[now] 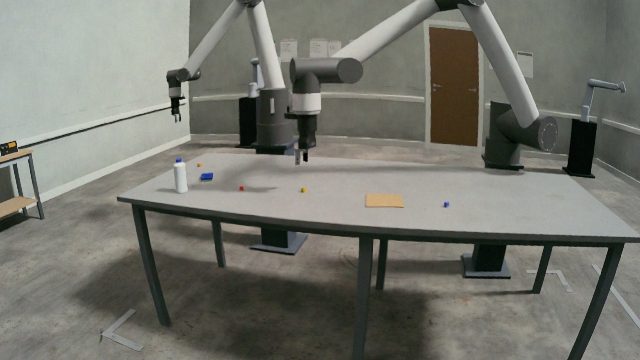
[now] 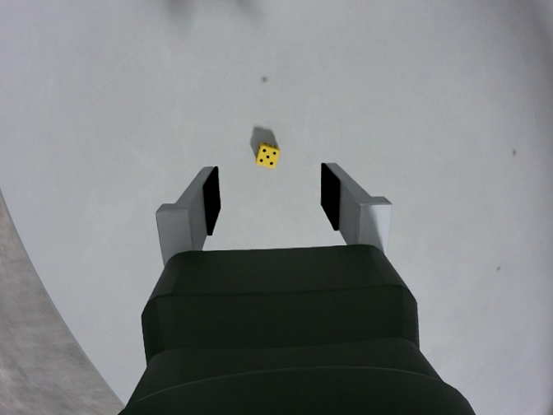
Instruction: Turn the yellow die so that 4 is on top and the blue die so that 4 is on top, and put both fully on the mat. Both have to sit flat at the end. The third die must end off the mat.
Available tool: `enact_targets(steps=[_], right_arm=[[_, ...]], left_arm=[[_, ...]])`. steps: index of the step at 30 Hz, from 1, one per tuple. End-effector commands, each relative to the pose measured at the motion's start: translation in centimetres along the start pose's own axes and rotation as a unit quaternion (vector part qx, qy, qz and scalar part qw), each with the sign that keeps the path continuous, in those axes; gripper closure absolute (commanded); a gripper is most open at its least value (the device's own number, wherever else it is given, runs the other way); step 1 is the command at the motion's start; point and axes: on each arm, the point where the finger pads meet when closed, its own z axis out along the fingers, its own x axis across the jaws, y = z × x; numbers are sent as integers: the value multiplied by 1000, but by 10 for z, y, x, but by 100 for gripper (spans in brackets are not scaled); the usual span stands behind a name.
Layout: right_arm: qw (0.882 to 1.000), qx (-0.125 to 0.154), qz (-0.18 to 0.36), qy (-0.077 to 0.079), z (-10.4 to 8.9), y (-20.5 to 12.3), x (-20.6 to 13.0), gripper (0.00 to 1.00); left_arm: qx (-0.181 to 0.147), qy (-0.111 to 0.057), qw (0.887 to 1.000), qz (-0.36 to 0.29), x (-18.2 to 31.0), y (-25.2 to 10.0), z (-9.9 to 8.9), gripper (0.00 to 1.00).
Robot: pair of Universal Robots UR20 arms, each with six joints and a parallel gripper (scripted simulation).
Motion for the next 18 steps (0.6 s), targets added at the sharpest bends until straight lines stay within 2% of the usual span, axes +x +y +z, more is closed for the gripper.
enact_targets(steps=[1,3,5,6,10,16,18], right_arm=[[1000,0,0,0,-1,0,0,0],[1000,0,0,0,-1,0,0,0],[1000,0,0,0,-1,0,0,0],[1000,0,0,0,-1,0,0,0],[1000,0,0,0,-1,0,0,0],[1000,0,0,0,-1,0,0,0],[1000,0,0,0,-1,0,0,0]], left_arm=[[0,-2,996,-87,-1,-2,4,0],[0,-2,993,-115,-2,-2,6,0],[0,-2,993,-115,-2,-2,6,0],[0,-2,987,-161,-2,-3,9,0],[0,-2,978,-207,-2,-3,13,0],[0,-2,954,-298,-3,-2,19,0],[0,-2,943,-334,-3,-2,22,0]])
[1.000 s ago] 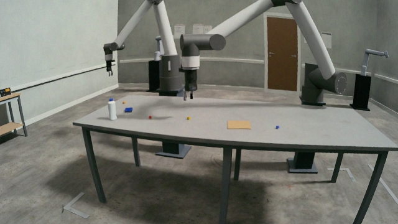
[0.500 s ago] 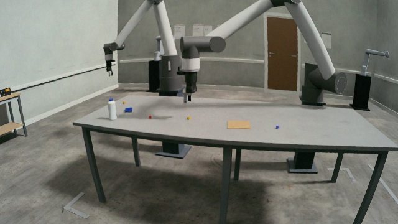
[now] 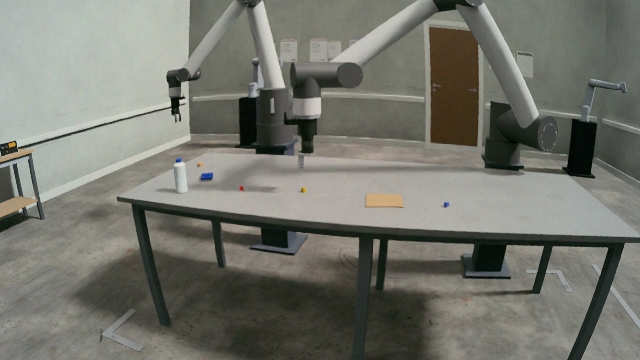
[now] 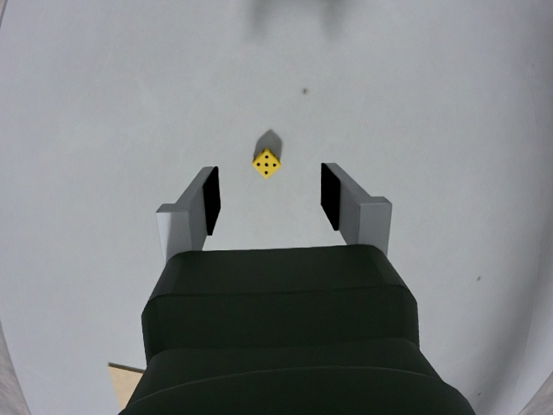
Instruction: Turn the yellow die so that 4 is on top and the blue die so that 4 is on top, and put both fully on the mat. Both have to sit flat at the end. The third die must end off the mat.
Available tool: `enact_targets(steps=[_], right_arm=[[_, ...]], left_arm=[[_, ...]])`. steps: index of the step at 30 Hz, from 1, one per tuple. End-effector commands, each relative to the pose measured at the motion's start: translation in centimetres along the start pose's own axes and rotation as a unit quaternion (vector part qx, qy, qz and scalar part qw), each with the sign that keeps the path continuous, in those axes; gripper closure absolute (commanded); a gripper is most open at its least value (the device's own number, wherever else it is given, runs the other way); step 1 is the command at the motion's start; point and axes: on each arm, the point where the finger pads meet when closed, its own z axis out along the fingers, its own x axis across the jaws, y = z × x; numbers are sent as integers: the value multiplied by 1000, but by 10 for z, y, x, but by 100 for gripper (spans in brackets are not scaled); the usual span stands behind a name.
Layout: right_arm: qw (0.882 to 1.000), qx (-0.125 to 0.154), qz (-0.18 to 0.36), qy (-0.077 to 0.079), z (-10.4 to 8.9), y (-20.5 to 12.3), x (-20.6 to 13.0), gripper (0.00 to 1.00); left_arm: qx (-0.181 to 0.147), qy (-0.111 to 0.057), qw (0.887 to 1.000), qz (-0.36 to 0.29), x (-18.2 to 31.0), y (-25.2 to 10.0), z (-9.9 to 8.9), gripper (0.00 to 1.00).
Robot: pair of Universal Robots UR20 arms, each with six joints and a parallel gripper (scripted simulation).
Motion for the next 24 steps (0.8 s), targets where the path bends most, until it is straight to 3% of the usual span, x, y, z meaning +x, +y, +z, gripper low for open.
enact_targets(steps=[1,4,6,10,19,24], right_arm=[[1000,0,0,0,-1,0,0,0],[1000,0,0,0,-1,0,0,0],[1000,0,0,0,-1,0,0,0],[1000,0,0,0,-1,0,0,0],[1000,0,0,0,-1,0,0,0],[1000,0,0,0,-1,0,0,0]], left_arm=[[1,-2,997,-81,-1,0,4,0],[1,-2,995,-102,-1,0,5,0],[1,-2,987,-159,-1,1,9,0],[1,-2,979,-203,-1,2,12,0],[1,-1,942,-336,-1,6,22,0],[1,-1,937,-349,-1,7,23,0]])
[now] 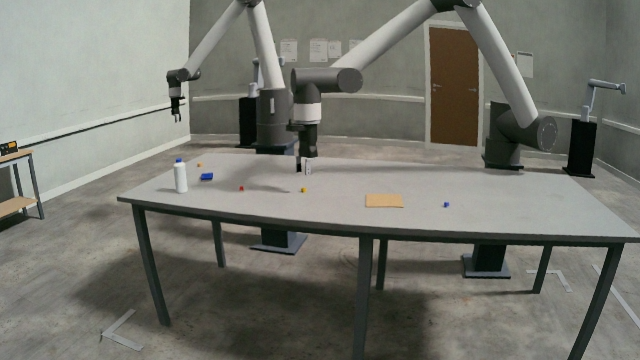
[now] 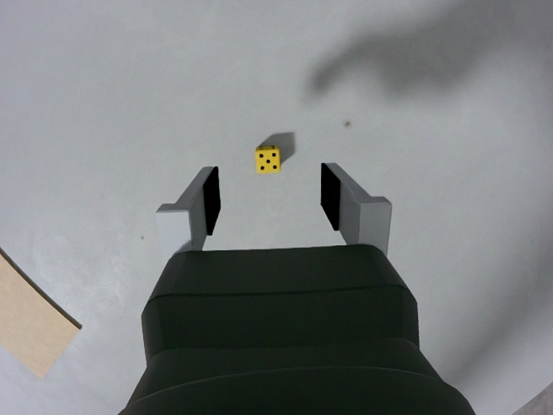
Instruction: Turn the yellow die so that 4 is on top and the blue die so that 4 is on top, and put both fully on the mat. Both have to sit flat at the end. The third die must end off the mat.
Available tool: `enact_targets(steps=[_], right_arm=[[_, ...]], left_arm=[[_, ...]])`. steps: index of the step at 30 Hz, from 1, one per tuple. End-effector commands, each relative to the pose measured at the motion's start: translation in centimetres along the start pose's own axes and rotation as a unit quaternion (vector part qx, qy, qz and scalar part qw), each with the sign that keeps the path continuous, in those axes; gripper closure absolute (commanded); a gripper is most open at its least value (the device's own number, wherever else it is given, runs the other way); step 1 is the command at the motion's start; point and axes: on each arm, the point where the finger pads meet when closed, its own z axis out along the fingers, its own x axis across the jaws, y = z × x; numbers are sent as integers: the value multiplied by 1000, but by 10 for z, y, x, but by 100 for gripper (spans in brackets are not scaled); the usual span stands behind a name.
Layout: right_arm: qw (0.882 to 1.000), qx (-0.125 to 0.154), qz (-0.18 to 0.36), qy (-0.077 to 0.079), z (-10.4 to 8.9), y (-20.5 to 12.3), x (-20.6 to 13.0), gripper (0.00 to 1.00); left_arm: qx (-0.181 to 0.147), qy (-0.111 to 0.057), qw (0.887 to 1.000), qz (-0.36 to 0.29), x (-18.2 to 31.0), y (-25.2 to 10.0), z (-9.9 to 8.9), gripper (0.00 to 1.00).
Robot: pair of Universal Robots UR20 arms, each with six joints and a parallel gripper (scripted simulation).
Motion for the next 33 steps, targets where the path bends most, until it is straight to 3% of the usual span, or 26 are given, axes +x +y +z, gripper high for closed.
enact_targets(steps=[1,2,33], right_arm=[[1000,0,0,0,-1,0,0,0],[1000,0,0,0,-1,0,0,0],[1000,0,0,0,-1,0,0,0]], left_arm=[[1,-1,1000,-24,0,0,0,0],[1,-1,1000,-24,0,0,0,36],[1,-1,1000,-24,0,0,2,36]])
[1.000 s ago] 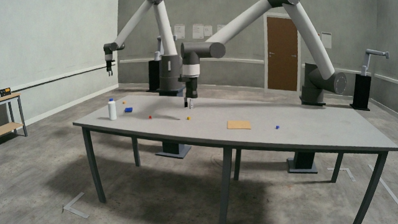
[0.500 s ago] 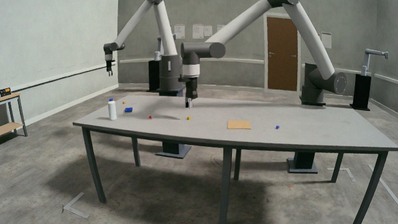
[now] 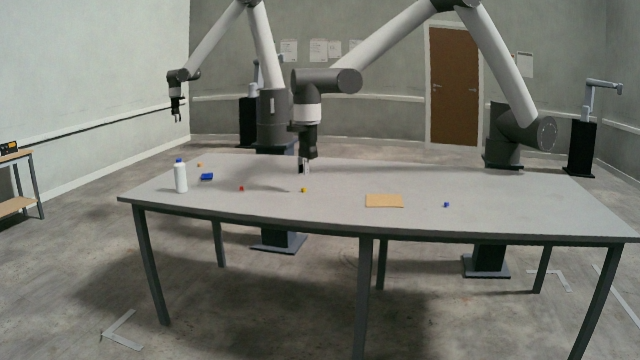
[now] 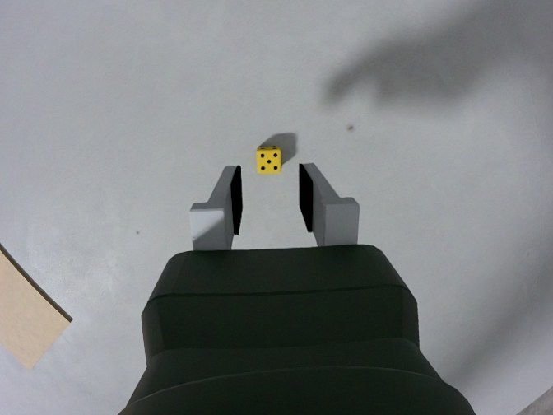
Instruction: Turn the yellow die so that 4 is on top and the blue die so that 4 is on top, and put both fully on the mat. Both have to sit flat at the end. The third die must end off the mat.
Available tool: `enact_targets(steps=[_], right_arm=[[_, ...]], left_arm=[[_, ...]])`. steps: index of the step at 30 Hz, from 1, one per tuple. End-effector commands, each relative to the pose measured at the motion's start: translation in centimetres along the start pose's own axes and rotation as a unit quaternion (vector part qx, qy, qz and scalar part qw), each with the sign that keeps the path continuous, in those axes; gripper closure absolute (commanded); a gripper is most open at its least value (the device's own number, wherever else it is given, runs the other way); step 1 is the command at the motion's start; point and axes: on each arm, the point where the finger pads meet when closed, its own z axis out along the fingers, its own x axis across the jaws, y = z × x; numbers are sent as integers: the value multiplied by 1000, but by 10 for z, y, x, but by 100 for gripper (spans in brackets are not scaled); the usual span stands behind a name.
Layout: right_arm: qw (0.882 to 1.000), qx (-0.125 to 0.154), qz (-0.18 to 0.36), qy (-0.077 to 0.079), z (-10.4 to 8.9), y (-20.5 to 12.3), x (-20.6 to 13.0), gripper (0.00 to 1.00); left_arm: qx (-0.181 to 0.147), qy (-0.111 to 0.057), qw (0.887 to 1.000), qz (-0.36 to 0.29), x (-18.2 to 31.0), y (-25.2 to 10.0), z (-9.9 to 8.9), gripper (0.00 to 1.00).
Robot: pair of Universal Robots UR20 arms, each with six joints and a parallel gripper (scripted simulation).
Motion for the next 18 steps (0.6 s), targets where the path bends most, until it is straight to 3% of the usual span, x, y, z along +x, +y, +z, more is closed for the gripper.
enact_targets(steps=[1,18], right_arm=[[1000,0,0,0,-1,0,0,0],[1000,0,0,0,-1,0,0,0]], left_arm=[[1,0,1000,0,0,-1,1,36],[1,0,1000,0,0,-1,19,36]])
